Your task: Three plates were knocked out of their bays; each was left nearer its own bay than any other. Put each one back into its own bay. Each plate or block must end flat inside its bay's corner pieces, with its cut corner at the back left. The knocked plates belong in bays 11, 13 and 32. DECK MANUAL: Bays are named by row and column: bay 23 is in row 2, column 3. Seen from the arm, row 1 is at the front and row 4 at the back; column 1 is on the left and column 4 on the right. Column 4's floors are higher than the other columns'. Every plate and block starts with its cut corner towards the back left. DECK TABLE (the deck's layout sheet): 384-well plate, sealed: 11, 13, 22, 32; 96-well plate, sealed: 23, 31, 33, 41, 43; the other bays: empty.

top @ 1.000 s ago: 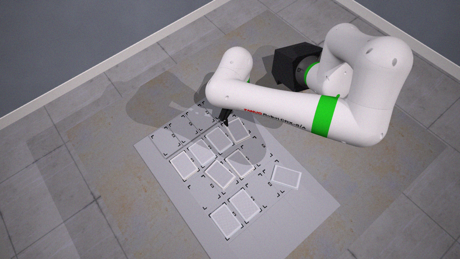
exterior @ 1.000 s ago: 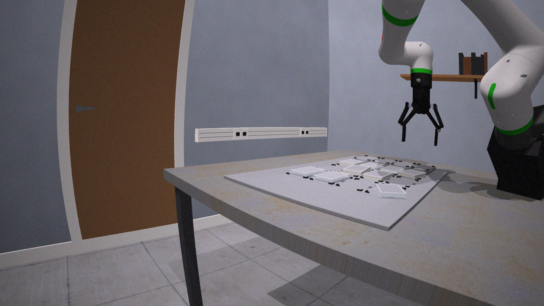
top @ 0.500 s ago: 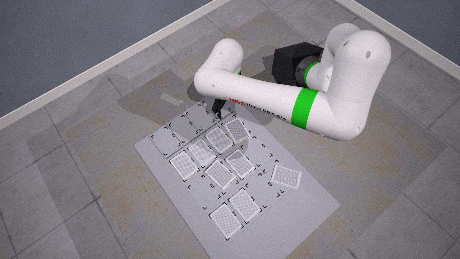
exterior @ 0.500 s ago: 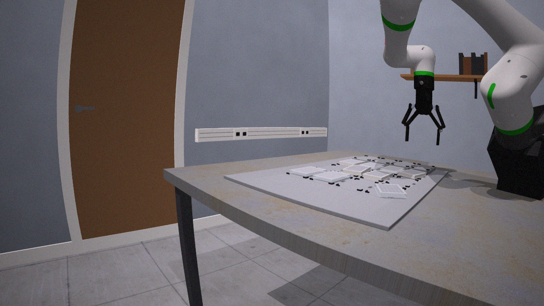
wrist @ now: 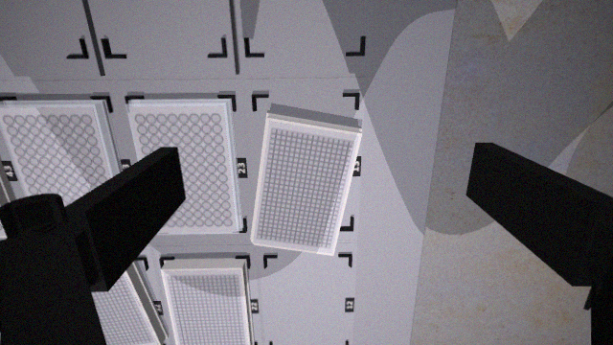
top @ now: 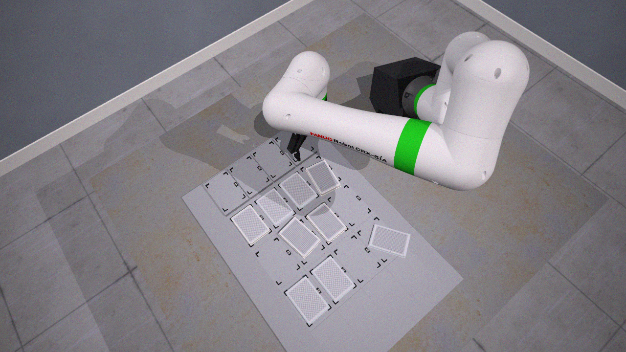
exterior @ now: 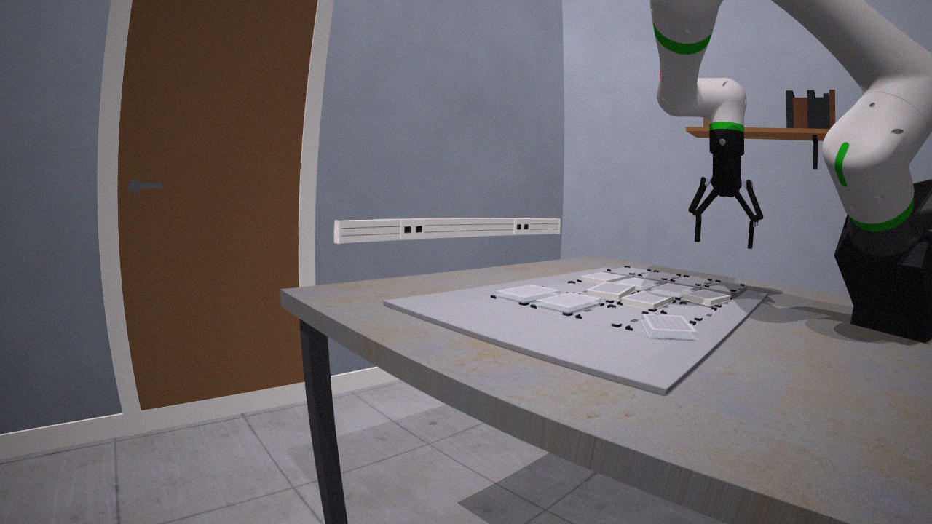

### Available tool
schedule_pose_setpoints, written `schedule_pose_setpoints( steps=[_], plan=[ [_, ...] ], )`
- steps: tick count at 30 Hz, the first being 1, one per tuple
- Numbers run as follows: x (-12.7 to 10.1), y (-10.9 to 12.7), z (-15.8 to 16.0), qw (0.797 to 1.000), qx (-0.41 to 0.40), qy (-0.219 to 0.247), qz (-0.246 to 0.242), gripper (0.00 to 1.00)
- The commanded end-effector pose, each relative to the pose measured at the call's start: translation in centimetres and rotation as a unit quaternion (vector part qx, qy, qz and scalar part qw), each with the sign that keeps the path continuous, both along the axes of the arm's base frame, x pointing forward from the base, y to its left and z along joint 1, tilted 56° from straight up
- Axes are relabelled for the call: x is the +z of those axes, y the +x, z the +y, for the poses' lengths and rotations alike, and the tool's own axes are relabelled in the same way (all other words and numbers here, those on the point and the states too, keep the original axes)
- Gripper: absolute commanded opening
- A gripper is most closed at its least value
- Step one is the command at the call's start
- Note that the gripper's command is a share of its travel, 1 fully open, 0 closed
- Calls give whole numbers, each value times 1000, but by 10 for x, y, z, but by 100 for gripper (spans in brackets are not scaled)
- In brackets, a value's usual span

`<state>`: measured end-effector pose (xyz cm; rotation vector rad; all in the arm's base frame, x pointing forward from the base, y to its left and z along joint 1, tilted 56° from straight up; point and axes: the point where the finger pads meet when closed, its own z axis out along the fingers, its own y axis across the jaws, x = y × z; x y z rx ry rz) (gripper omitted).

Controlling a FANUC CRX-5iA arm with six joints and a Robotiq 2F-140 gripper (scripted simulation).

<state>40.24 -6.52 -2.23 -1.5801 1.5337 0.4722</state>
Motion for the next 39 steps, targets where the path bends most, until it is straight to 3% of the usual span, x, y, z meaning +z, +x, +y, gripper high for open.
schedule_pose_setpoints(
  steps=[1,32,39],
  plan=[
    [0,0,-1,1000,0,-1,0,100],
    [0,0,-1,1000,0,-1,0,100],
    [9,26,-4,1000,0,-1,0,100]
  ],
)
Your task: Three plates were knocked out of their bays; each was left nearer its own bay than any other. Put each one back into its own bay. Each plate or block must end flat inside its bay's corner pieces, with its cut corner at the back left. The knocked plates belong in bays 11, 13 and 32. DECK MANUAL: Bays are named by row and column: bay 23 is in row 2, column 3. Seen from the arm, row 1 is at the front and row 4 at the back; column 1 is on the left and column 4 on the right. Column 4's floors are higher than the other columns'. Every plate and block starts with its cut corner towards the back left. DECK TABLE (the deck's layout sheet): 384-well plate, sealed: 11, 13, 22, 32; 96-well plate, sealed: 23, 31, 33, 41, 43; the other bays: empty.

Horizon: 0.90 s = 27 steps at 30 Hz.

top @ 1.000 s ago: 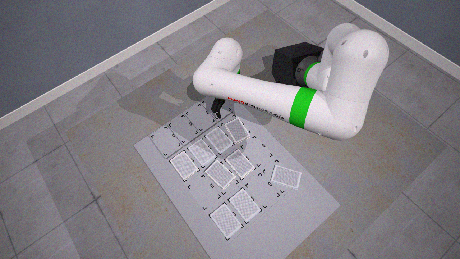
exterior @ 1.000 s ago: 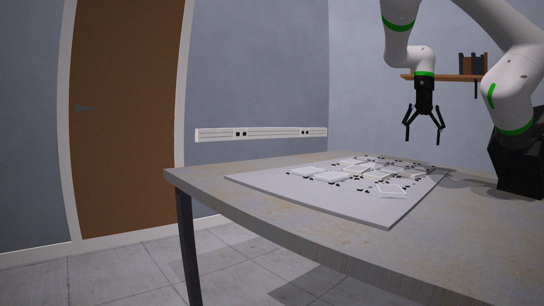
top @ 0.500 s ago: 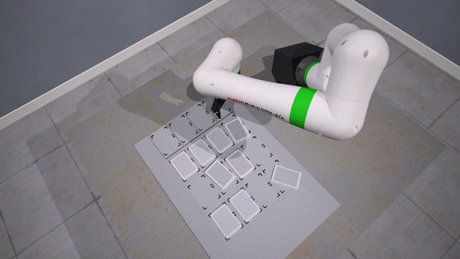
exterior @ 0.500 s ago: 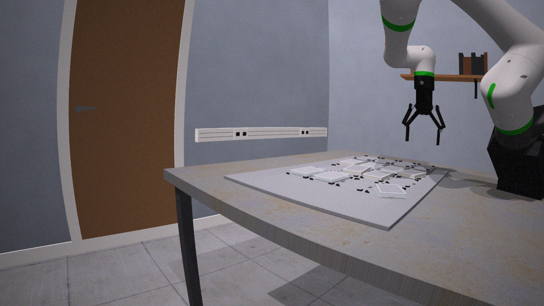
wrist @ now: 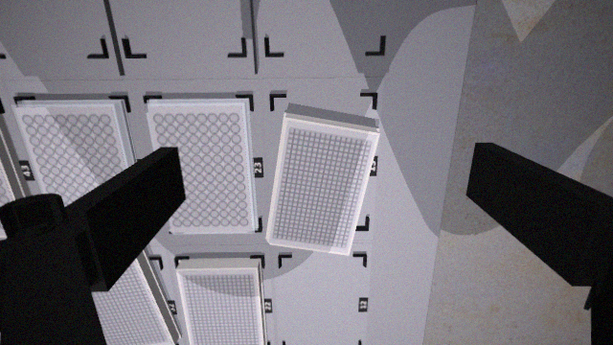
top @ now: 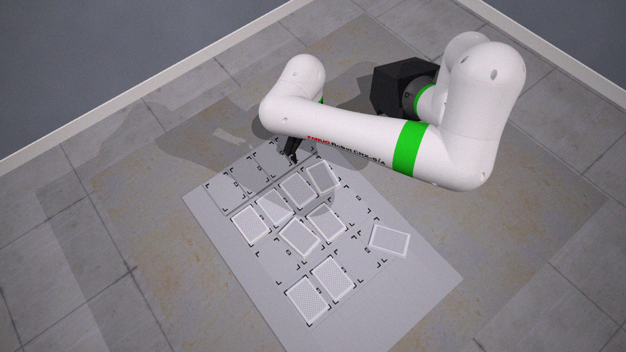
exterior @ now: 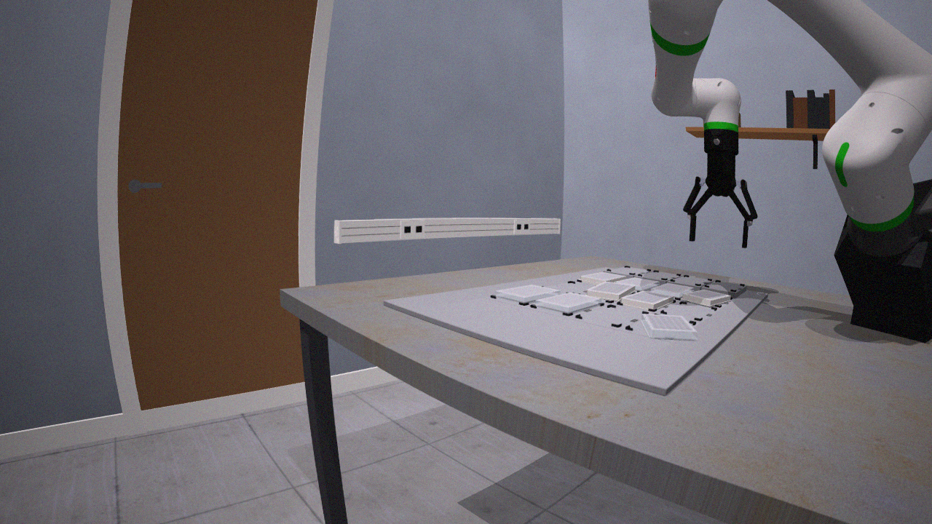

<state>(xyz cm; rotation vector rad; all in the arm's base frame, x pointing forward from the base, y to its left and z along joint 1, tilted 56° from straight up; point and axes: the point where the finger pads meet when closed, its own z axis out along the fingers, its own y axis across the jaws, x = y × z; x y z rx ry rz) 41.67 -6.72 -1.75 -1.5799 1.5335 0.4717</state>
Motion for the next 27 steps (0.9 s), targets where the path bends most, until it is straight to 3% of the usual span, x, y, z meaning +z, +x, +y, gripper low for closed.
schedule_pose_setpoints(
  steps=[1,17,27],
  plan=[
    [4,12,-2,1000,0,-1,0,100],
    [23,69,-10,1000,0,-1,0,100],
    [29,86,-13,1000,0,-1,0,100]
  ],
)
